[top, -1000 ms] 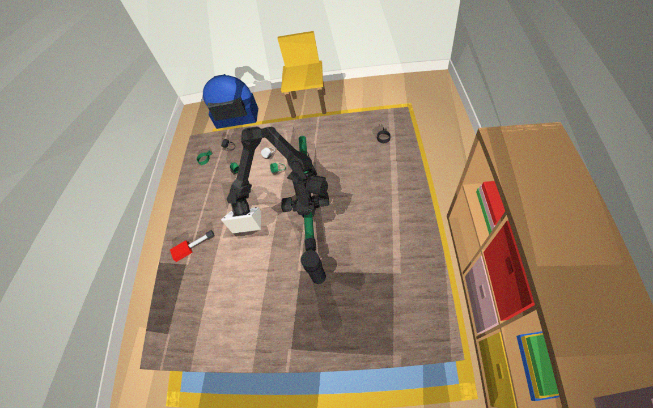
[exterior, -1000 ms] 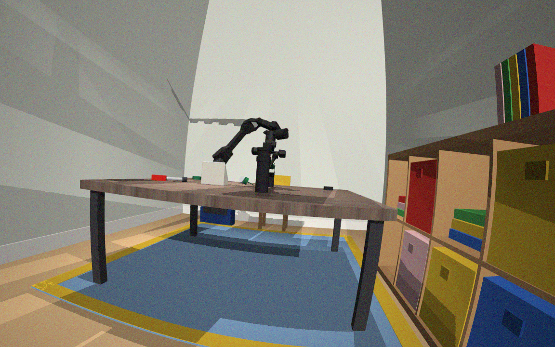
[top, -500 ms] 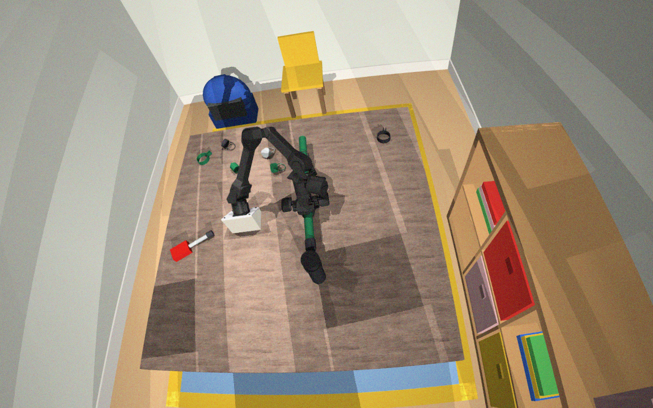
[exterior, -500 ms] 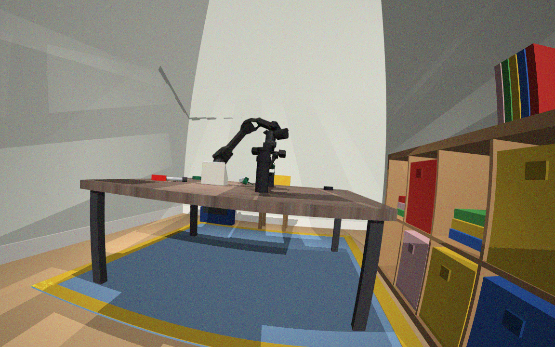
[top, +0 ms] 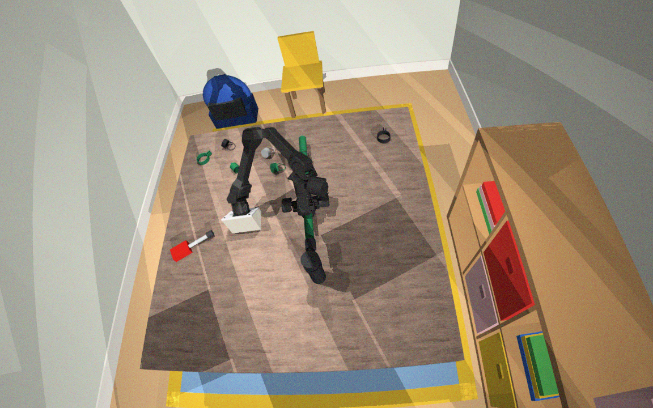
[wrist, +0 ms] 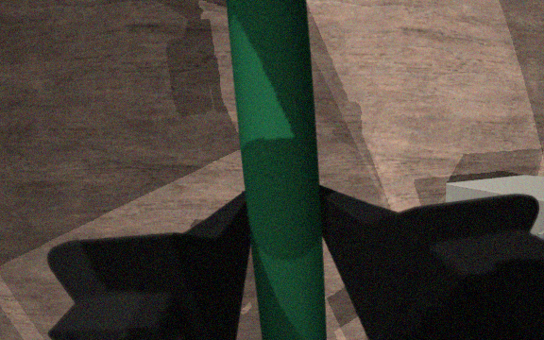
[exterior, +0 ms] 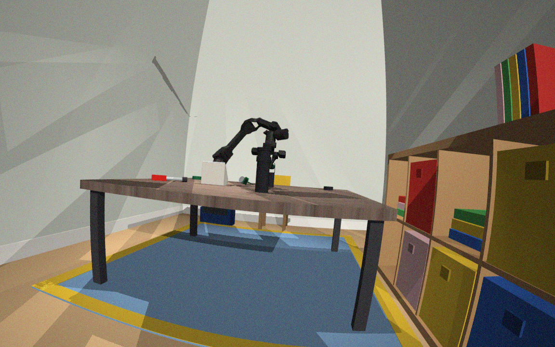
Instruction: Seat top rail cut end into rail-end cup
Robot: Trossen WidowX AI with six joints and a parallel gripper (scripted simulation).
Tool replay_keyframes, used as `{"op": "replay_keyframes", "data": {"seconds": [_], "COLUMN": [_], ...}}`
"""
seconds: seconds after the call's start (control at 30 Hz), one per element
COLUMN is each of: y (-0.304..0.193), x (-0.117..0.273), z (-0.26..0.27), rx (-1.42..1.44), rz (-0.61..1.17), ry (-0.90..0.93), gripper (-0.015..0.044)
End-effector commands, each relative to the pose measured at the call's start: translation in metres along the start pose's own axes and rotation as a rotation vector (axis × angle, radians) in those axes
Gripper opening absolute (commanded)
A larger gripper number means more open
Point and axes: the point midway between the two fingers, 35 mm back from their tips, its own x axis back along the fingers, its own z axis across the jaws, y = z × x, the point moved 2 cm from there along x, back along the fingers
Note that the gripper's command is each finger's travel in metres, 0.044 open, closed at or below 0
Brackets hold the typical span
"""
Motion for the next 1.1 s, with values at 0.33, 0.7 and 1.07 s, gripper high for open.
{"op": "replay_keyframes", "data": {"seconds": [0.33,0.7,1.07], "y": [0.013,0.016,0.019], "x": [0.008,0.009,0.01], "z": [0.004,0.011,0.008], "rx": [0.0,0.001,0.0], "rz": [-0.013,-0.013,-0.013], "ry": [0.008,0.008,0.008], "gripper": [0.0,0.0,0.0]}}
